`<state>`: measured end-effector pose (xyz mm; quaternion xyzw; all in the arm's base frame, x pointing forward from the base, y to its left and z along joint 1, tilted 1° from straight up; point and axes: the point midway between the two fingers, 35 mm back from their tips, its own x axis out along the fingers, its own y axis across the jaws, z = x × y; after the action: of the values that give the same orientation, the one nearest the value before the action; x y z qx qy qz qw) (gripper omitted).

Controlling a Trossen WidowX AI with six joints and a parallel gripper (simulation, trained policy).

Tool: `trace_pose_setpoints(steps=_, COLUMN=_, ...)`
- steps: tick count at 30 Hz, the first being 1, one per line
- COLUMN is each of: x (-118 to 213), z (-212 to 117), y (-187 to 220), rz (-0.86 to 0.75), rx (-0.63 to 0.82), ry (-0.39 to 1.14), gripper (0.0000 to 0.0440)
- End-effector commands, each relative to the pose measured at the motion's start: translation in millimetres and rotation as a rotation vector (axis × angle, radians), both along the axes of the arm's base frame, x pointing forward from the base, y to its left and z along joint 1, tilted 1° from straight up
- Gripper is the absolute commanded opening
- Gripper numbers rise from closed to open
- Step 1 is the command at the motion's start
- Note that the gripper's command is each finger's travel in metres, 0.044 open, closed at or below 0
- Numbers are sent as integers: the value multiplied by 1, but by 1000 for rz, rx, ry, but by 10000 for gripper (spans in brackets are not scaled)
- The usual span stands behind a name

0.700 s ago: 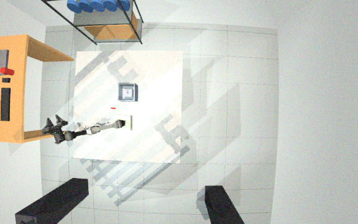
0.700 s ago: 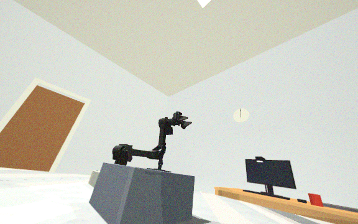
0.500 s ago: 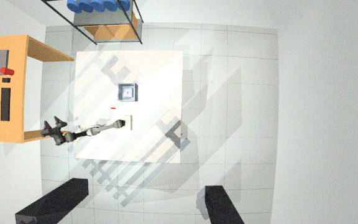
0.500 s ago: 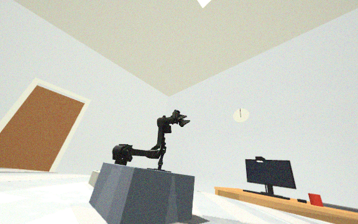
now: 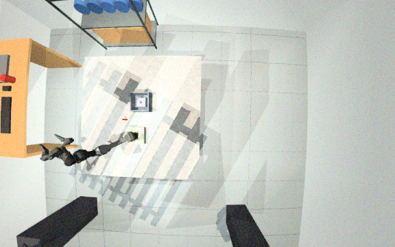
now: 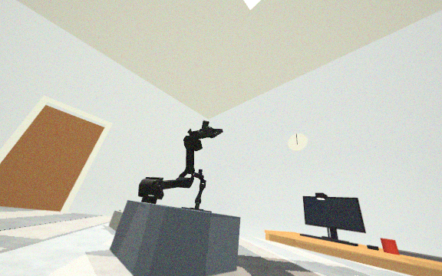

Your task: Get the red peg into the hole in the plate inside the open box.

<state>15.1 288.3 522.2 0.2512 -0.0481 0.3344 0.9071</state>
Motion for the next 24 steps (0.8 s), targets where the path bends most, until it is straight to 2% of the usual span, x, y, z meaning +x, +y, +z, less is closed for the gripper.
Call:
trace_pose_setpoints(steps=1, x=0, z=18, y=-24, rz=53, rx=107, ry=11, gripper=440)
trace_pose_setpoints(steps=13, x=16, z=64, y=-111, rz=210, rx=483, ry=77, gripper=440)
trace_pose_setpoints(steps=24, x=65, z=77, y=-199, rz=280, rx=838, ry=183, gripper=440)
